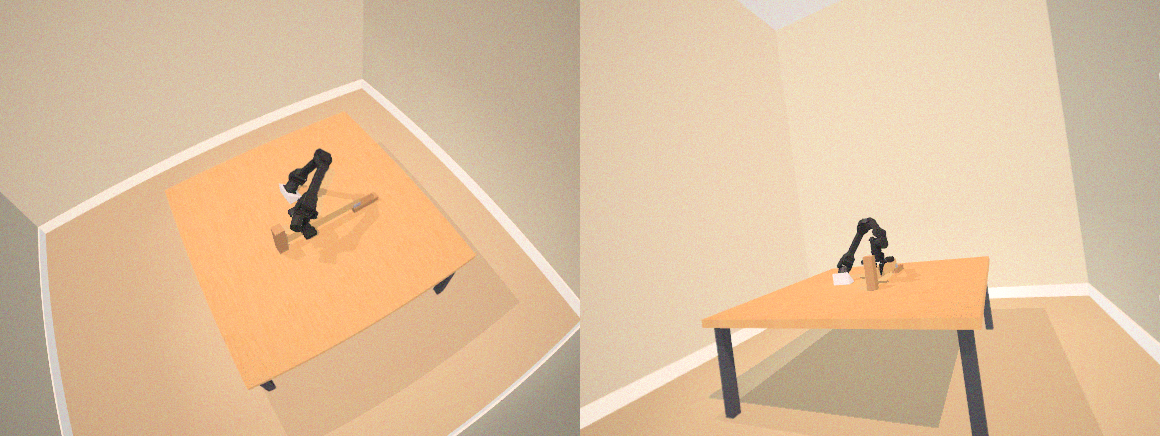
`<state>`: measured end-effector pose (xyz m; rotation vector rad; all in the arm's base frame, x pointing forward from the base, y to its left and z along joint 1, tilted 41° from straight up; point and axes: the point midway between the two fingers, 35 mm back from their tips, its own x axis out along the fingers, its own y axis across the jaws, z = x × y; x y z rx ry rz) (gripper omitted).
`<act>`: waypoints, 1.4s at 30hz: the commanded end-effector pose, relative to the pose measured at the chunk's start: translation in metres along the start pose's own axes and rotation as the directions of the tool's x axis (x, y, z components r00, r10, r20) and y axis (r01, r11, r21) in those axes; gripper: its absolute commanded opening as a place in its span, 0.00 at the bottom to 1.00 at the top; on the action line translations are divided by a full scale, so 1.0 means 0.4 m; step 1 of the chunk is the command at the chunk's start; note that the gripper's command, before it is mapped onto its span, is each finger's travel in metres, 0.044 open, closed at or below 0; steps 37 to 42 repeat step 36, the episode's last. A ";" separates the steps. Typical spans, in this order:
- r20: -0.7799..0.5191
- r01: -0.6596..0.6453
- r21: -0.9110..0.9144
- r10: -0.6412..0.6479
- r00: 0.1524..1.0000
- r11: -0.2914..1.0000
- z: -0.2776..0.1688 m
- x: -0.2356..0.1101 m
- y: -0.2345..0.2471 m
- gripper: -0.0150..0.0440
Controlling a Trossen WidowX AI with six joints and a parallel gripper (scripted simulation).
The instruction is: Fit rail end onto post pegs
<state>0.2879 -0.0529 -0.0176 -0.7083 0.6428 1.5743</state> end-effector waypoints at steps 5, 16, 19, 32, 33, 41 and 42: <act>0.000 0.000 0.000 0.000 1.000 1.000 0.000 0.000 0.000 0.70; 0.000 0.000 0.000 0.000 1.000 1.000 0.000 0.000 0.000 1.00; -0.002 0.001 0.000 -0.001 1.000 1.000 0.016 -0.017 -0.001 1.00; -0.006 0.003 0.000 -0.003 1.000 1.000 0.076 -0.074 0.001 1.00; -0.006 0.003 0.000 -0.003 1.000 1.000 0.076 -0.074 0.001 1.00; -0.006 0.003 0.000 -0.003 1.000 1.000 0.076 -0.074 0.001 1.00; -0.006 0.003 0.000 -0.003 1.000 1.000 0.076 -0.074 0.001 1.00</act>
